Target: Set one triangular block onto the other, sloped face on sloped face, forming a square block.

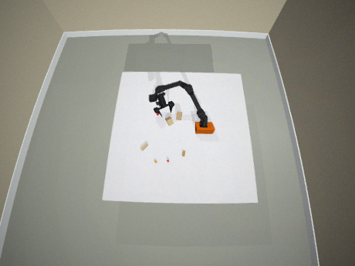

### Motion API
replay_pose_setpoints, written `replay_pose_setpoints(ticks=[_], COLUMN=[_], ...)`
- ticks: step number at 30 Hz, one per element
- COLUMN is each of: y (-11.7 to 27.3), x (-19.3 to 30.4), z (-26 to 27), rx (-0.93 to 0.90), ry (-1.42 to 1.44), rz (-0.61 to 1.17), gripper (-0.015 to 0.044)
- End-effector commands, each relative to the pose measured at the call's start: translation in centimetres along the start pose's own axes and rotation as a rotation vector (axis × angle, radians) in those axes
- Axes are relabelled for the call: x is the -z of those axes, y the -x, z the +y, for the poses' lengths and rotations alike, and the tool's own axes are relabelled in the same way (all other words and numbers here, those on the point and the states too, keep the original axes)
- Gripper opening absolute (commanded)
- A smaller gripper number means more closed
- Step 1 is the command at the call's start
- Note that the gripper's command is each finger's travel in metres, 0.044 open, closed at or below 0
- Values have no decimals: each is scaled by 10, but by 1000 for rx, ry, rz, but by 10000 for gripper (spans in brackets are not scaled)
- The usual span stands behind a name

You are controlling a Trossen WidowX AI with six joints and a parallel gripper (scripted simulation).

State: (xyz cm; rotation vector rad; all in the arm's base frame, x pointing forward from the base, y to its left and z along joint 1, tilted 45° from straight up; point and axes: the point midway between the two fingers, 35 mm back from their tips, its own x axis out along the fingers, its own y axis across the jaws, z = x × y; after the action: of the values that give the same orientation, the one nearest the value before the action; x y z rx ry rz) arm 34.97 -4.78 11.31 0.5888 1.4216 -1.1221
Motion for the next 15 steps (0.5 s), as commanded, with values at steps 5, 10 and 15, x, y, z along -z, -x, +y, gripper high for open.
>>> replay_pose_setpoints(ticks=[5, 10, 15], y=[-56, -73, -73], x=[0, 2, 3], z=[-4, -7, -6], rx=[41, 50, 50], ry=[15, 18, 18], rz=[16, 21, 22], gripper=[440, 440, 440])
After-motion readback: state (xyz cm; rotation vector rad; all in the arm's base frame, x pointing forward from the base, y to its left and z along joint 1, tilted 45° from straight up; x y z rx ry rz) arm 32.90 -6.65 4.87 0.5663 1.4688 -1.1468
